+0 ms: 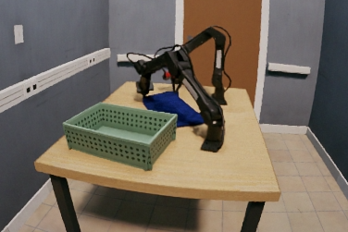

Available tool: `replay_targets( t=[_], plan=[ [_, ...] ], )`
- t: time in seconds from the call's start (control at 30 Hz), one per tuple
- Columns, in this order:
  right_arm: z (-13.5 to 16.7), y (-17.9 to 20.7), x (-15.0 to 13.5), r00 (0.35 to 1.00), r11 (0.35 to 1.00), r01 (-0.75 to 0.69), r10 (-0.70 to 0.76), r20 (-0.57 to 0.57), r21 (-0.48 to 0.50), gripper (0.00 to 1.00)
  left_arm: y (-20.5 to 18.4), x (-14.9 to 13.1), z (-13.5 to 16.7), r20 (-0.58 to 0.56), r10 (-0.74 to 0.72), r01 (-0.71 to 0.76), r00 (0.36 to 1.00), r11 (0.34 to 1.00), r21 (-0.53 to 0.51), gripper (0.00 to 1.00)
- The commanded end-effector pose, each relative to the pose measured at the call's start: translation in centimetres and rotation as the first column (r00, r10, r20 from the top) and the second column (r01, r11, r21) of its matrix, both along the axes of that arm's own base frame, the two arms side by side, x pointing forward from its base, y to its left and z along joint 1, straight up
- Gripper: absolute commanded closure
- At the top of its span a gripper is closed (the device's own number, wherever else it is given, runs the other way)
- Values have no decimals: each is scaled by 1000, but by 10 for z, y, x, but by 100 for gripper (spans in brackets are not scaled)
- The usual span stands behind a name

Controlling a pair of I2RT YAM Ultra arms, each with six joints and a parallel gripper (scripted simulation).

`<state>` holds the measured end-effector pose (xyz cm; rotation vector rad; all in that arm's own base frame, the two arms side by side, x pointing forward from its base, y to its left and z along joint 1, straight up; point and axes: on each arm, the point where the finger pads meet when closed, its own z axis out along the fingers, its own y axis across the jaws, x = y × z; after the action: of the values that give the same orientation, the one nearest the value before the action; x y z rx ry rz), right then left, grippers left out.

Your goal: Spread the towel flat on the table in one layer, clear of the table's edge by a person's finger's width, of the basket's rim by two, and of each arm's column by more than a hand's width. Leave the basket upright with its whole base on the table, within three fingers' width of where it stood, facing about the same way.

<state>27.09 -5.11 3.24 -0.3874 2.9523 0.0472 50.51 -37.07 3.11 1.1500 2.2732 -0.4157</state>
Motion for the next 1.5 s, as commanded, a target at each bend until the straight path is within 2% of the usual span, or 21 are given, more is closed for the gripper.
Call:
replay_targets(
  t=[0.0,0.23,0.27,0.57,0.6,0.63,0.7,0.8,0.93,1.0,1.03,1.13,1.17,1.2,1.27,1.3,1.37,1.4,1.43,1.47],
  plan=[
    [-3,-1,-16,999,1000,-1,1,-46,-6,100,2,13,36,66,7,-6,998,1000,-30,100],
    [-3,-1,-16,999,1000,-1,0,-46,-6,100,2,13,37,68,8,-5,998,999,-32,100],
    [3,0,5,1000,1000,-1,1,-29,-9,100,1,2,15,46,5,-4,999,1000,-16,100],
    [20,2,10,1000,1000,6,-6,14,-17,100,11,4,22,47,14,-13,999,1000,-18,100],
    [14,-2,7,1000,1000,22,-22,-8,-12,100,6,12,39,83,15,-12,996,999,-41,100],
    [26,3,11,1000,1000,11,-11,20,-16,100,15,2,28,46,16,-15,999,1000,-19,100],
    [26,3,11,1000,1000,12,-12,20,-16,100,13,7,37,67,16,-14,998,999,-32,100],
    [33,5,13,999,1000,18,-17,28,-15,100,22,-1,34,40,20,-19,999,1000,-17,100],
    [52,11,19,998,999,33,-32,48,-13,100,38,-9,49,21,33,-33,999,999,-5,100],
    [52,11,19,998,999,33,-32,48,-13,100,38,-9,49,21,33,-33,999,999,-5,100],
    [63,14,22,997,999,41,-40,59,-11,100,47,-12,60,20,43,-43,999,999,-2,100],
    [63,14,22,997,999,41,-40,59,-11,100,47,-12,60,20,43,-43,999,999,-2,100],
    [54,11,20,998,999,53,-53,23,-6,100,42,-6,74,50,41,-40,998,999,-21,100],
    [74,18,26,997,999,50,-49,67,-8,100,56,-15,72,19,54,-54,998,999,0,100],
    [74,18,26,997,999,50,-49,66,-8,100,56,-15,72,19,54,-54,998,999,0,100],
    [89,21,30,995,998,58,-57,86,-6,100,66,-19,85,19,67,-67,998,998,3,100],
    [89,21,30,995,998,58,-57,86,-6,100,66,-18,86,21,67,-67,998,998,2,100],
    [103,26,35,993,998,66,-65,96,-2,100,77,-22,99,20,83,-83,996,997,7,100],
    [99,26,35,994,998,66,-65,83,-1,100,77,-22,99,19,82,-82,996,997,6,100],
    [99,26,35,994,998,66,-65,85,-2,100,73,-16,113,49,82,-81,995,997,-14,100]
  ],
)
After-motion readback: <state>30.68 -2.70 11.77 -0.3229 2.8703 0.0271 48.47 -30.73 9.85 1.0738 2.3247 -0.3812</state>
